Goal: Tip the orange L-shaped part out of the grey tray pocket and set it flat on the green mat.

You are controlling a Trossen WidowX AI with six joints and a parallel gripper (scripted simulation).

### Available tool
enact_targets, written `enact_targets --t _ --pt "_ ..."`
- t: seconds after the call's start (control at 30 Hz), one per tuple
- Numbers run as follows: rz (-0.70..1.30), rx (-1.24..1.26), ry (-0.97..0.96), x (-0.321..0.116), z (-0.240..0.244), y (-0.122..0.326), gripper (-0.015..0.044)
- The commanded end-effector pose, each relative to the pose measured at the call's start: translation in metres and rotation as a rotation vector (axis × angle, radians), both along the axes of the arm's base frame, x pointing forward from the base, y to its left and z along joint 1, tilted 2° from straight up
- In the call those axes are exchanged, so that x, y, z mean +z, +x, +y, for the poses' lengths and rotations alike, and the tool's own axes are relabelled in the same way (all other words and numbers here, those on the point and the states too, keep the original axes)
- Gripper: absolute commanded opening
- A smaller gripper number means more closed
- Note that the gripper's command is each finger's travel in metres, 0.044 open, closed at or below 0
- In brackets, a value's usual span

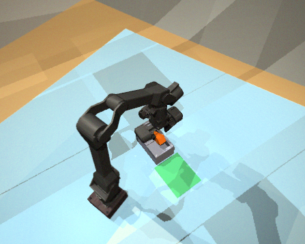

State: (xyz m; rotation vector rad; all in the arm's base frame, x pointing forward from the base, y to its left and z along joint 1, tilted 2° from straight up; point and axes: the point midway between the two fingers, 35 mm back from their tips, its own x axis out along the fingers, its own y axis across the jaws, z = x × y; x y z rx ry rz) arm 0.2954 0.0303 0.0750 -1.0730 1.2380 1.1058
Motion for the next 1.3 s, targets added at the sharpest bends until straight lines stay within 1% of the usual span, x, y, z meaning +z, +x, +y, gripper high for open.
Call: enact_targets --t 0.0,0.37,0.53,0.87,0.97,1.27 --pt "0.011 0.001 -0.003 -0.01 0.0 -0.002 0.028" --pt "0.011 0.001 -0.003 -0.02 0.0 -0.003 0.028" --pt "0.004 0.002 0.0 -0.017 0.0 -0.001 0.0149" --pt "0.004 0.002 0.0 -0.017 0.0 -0.001 0.0082" --pt "0.004 0.002 0.0 -0.017 0.0 -0.001 0.0003" --pt "0.006 0.002 -0.001 -0.013 0.0 -0.001 0.0"
